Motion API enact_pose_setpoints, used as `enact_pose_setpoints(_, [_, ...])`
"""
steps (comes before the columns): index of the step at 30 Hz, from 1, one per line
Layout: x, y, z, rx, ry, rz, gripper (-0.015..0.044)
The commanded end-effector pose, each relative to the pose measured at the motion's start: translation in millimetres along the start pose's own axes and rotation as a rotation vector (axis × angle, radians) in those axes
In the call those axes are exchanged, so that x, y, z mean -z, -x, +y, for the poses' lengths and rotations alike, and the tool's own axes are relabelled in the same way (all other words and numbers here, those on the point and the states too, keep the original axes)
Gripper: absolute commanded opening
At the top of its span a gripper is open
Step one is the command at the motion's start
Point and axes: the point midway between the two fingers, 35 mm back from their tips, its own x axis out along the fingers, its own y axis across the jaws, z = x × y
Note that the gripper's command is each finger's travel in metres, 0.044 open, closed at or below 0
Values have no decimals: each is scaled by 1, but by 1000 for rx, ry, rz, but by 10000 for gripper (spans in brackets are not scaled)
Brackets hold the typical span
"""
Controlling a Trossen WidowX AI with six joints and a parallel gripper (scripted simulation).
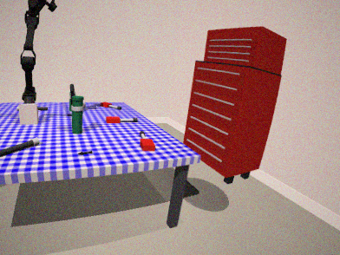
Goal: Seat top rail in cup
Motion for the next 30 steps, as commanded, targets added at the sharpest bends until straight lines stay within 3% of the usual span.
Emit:
enact_pose_setpoints(1, [3,0,0,2,6,5,426])
enact_pose_setpoints(6, [75,-6,-3,27,164,128,440])
enact_pose_setpoints(17, [236,20,-6,-35,615,421,440])
enact_pose_setpoints(23, [325,44,-49,-41,900,619,440])
enact_pose_setpoints(30, [399,78,-140,4,1232,882,440])
